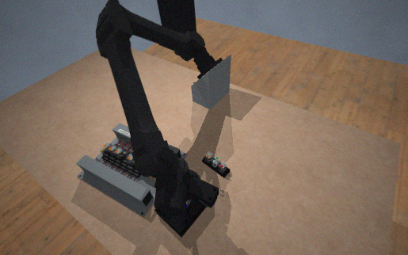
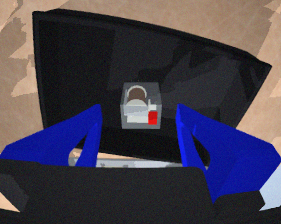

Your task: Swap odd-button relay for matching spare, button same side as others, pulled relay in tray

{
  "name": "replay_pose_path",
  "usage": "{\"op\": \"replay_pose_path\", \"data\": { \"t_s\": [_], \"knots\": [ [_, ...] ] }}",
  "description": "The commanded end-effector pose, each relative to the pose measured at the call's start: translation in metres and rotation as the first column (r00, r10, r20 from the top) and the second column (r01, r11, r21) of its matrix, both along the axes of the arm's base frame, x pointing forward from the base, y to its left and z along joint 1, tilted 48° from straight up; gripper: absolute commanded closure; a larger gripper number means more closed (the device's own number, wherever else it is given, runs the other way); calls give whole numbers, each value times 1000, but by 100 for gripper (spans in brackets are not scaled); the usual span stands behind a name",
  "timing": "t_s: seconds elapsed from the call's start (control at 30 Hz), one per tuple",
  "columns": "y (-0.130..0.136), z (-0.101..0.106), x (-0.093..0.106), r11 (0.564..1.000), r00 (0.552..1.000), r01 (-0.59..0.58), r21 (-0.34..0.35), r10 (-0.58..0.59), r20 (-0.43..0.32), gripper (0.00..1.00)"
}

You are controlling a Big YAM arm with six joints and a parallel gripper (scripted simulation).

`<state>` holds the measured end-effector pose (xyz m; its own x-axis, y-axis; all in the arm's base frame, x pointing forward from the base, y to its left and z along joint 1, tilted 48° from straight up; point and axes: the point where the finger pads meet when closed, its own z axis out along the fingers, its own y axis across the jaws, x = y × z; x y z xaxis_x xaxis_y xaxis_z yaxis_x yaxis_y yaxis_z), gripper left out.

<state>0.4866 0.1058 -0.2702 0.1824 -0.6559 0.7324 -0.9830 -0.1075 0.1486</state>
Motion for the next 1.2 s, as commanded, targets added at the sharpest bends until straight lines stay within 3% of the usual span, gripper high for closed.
{"op": "replay_pose_path", "data": {
  "t_s": [0.0, 1.17],
  "knots": [
    [27, 18, 25, 999, 998, -14, 29, 13, 57, 41],
    [35, 27, 26, 999, 998, -14, 31, 12, 59, 41]
  ]
}}
